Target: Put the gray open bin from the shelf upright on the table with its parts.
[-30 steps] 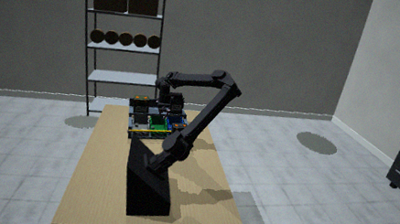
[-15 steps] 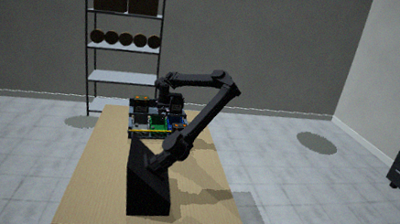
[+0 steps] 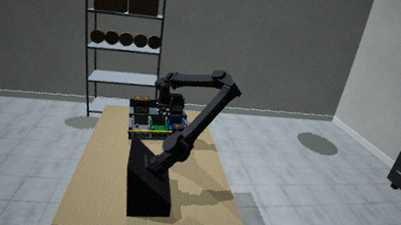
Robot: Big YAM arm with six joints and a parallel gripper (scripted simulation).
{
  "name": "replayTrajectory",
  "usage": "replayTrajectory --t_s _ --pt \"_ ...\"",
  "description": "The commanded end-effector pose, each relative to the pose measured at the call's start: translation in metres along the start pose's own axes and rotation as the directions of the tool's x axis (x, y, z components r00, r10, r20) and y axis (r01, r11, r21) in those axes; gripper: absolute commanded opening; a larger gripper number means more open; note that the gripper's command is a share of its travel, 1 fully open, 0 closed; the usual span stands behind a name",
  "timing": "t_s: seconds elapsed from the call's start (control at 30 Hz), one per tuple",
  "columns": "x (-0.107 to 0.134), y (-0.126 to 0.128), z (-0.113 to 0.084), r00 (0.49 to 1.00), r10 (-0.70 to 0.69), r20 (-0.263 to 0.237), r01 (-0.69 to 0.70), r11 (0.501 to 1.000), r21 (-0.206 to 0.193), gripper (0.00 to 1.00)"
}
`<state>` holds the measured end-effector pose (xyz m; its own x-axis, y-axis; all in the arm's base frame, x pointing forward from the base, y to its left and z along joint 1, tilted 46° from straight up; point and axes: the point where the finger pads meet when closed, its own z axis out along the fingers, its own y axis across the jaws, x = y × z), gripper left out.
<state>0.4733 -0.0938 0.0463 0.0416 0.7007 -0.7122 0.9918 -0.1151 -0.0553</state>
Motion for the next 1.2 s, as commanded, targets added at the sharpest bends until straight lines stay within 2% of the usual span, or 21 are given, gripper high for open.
replayTrajectory --t_s 0.0,1.03,1.07,1.13,1.17 --pt "-0.004 0.018 -0.003 0.999 0.038 -0.003 -0.038 0.999 -0.019 0.00" --pt "-0.004 0.018 -0.003 0.999 0.038 -0.003 -0.038 0.999 -0.019 0.00" --pt "-0.005 0.018 -0.001 0.999 0.039 -0.003 -0.039 0.999 -0.018 0.00" --pt "0.000 0.002 0.018 1.000 0.000 0.005 0.000 1.000 0.013 0.00" --pt "0.000 0.002 0.024 1.000 0.000 0.006 0.000 1.000 0.013 0.00"
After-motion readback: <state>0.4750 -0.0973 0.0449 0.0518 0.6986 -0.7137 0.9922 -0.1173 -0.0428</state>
